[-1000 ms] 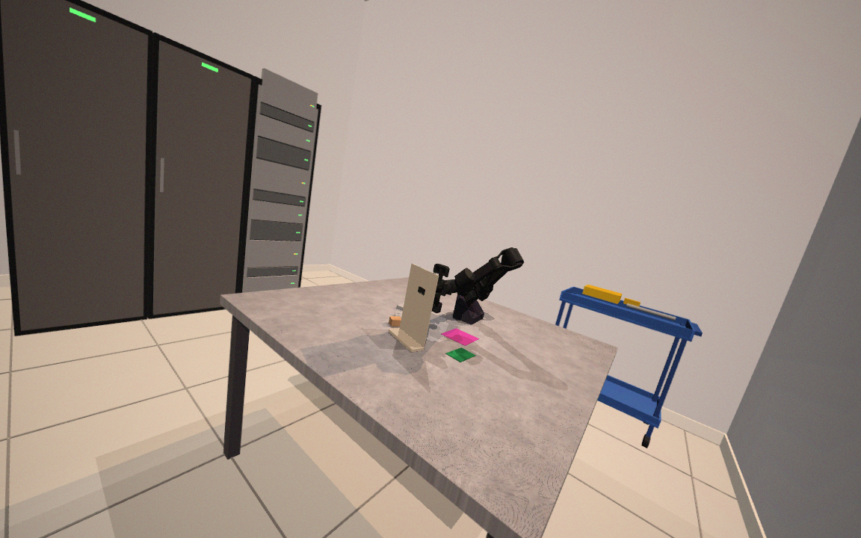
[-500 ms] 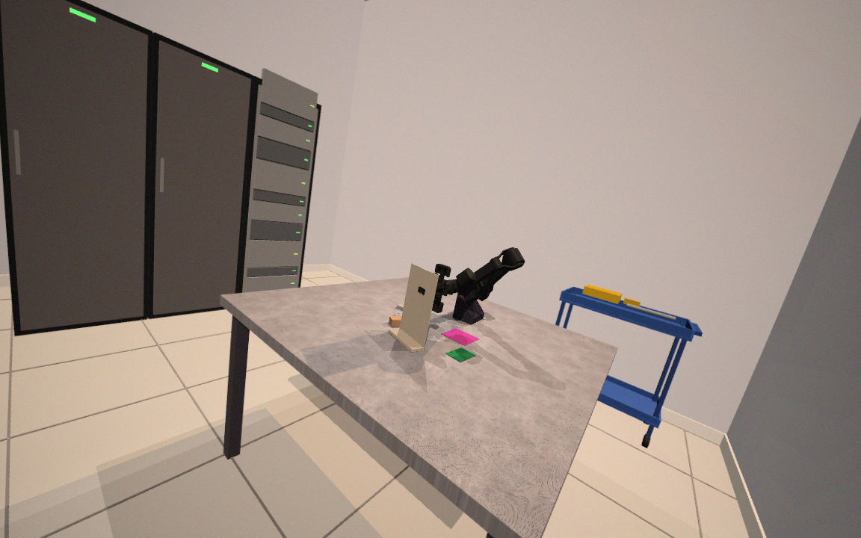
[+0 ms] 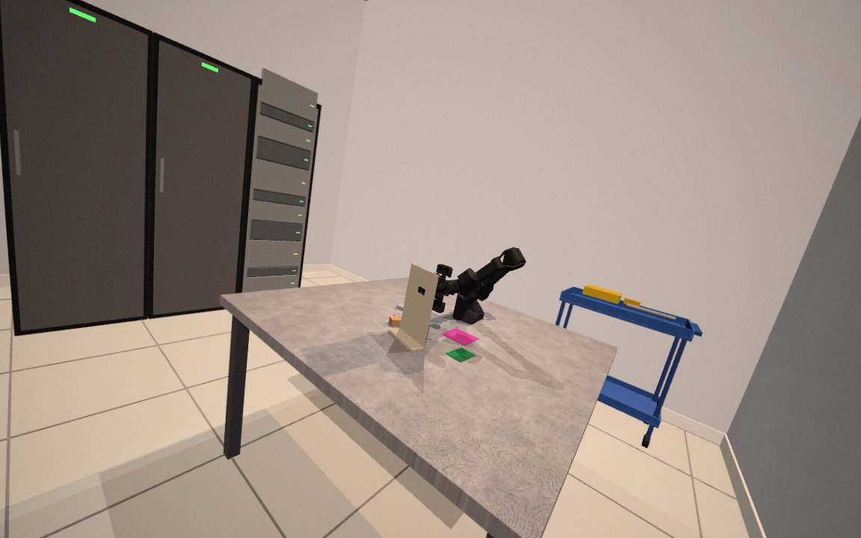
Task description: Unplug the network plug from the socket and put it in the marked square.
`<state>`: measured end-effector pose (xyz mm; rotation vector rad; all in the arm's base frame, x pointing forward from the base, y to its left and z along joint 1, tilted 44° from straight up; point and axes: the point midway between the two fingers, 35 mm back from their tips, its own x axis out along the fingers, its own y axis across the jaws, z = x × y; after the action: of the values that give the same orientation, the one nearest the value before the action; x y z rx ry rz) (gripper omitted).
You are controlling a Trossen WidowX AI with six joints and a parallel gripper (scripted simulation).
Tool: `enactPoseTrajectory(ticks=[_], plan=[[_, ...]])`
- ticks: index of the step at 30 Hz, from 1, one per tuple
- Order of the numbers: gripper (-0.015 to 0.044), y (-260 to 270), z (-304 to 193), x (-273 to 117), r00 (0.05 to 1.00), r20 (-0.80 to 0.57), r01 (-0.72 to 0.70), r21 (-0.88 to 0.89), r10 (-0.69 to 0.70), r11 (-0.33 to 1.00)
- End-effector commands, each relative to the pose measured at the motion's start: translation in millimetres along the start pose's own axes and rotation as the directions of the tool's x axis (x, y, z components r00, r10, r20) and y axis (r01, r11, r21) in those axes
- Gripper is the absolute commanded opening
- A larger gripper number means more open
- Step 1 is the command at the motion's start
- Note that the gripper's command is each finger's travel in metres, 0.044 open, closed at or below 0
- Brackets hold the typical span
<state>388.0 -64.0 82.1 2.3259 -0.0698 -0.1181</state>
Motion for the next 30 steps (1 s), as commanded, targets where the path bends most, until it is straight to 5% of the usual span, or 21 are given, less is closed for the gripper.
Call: enactPoseTrajectory(ticks=[1, 30], plan=[[0.0, 1, -1, -3, 1.0, -0.001, -0.004, 0.004, 0.004, 1.0], [0.0, 1, -4, -20, 1.0, 0.005, 0.002, 0.004, -0.003, 1.0]])
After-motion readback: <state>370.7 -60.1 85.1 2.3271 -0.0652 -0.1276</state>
